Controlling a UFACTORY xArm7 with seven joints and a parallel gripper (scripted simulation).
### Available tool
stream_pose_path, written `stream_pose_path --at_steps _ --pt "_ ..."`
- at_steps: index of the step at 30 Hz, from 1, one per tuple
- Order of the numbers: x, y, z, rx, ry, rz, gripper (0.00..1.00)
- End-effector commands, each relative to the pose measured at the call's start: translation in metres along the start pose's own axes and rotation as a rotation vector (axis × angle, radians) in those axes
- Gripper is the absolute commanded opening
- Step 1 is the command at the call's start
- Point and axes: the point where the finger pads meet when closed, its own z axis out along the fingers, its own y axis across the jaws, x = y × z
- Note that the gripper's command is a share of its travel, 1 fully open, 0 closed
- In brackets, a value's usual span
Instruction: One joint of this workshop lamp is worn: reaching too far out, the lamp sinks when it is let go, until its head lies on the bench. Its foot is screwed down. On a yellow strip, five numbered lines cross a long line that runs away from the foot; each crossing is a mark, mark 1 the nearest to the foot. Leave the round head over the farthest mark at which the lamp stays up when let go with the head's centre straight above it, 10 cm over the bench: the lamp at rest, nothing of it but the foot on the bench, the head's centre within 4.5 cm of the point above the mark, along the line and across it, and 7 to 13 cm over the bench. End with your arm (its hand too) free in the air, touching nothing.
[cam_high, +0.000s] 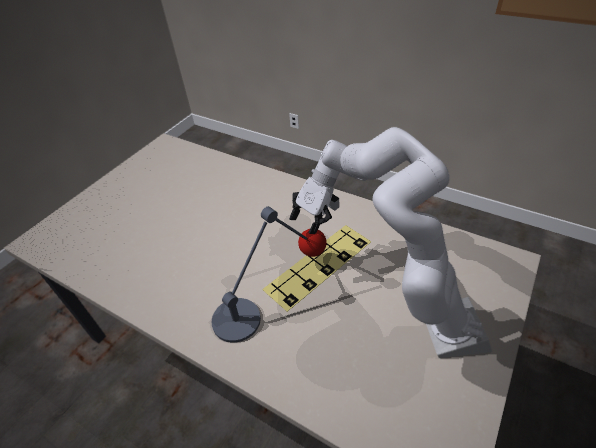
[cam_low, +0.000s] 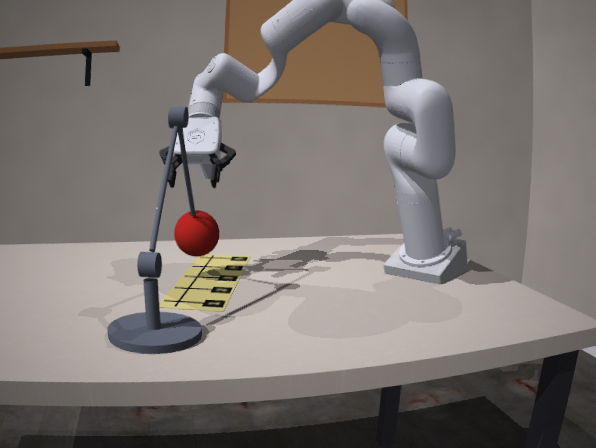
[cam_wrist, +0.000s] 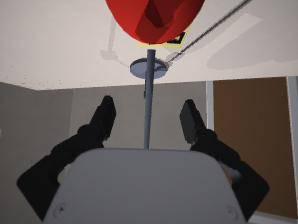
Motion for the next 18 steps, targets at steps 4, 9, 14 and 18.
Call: stream_pose_path --at_steps 4,9,14,18 --pt "-0.001 -0.001 -0.03 0.001 -0.001 -0.002 1.0" --pt "-0.001 -0.001 -0.042 0.002 0.0 -0.002 1.0" --pt "-0.001 -0.001 -0.063 0.002 0.0 -0.002 1.0" --pt "-0.001 -0.001 -0.079 0.003 0.0 -0.002 1.0"
